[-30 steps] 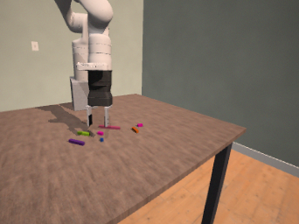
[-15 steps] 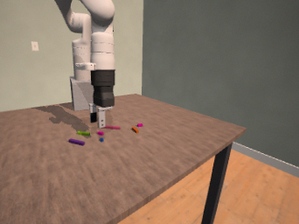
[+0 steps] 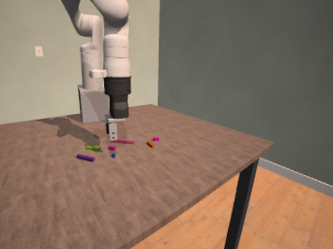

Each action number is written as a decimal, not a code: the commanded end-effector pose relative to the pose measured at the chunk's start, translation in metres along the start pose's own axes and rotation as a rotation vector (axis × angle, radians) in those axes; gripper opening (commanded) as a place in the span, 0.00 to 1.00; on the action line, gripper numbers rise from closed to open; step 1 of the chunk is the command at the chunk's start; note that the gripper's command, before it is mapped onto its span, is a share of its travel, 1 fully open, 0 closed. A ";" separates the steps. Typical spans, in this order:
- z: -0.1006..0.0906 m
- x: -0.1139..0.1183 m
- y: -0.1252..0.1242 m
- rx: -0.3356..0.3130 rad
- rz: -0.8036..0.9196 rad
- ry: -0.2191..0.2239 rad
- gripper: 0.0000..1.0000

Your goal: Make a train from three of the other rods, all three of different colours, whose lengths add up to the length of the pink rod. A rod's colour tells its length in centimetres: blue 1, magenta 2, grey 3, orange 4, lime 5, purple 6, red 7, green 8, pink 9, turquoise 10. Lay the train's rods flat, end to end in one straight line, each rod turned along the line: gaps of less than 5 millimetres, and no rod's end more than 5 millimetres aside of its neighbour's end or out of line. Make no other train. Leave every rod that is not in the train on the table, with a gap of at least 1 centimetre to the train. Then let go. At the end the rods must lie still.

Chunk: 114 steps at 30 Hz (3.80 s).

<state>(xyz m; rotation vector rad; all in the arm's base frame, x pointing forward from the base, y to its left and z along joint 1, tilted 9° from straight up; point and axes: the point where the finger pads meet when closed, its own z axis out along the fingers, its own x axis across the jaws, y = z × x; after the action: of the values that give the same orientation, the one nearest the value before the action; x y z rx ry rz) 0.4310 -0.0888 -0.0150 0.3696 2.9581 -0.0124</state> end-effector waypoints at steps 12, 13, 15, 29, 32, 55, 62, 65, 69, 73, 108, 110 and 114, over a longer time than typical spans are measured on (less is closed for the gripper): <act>-0.001 -0.001 0.001 -0.001 0.010 -0.001 0.54; -0.001 -0.001 0.001 -0.001 0.010 -0.001 0.54; -0.001 -0.001 0.001 -0.001 0.010 -0.001 0.54; -0.001 -0.001 0.001 -0.001 0.010 -0.001 0.54; -0.001 -0.001 0.001 -0.001 0.010 -0.001 0.54; 0.002 -0.001 0.001 -0.001 0.010 -0.001 0.54; 0.009 -0.001 0.001 0.000 0.010 -0.001 0.54; 0.013 -0.001 0.001 0.000 0.010 -0.001 0.54; 0.016 -0.001 0.001 0.000 0.010 -0.001 0.54; 0.022 -0.001 0.001 0.000 0.010 -0.001 0.54; 0.051 -0.002 0.001 0.000 0.010 -0.001 0.54; 0.051 -0.002 0.001 0.000 0.010 -0.001 0.54; 0.051 -0.002 0.001 0.000 0.010 -0.001 0.54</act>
<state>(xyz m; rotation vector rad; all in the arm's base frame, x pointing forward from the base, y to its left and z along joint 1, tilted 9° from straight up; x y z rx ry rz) 0.4401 -0.0900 -0.0660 0.3849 2.9564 -0.0106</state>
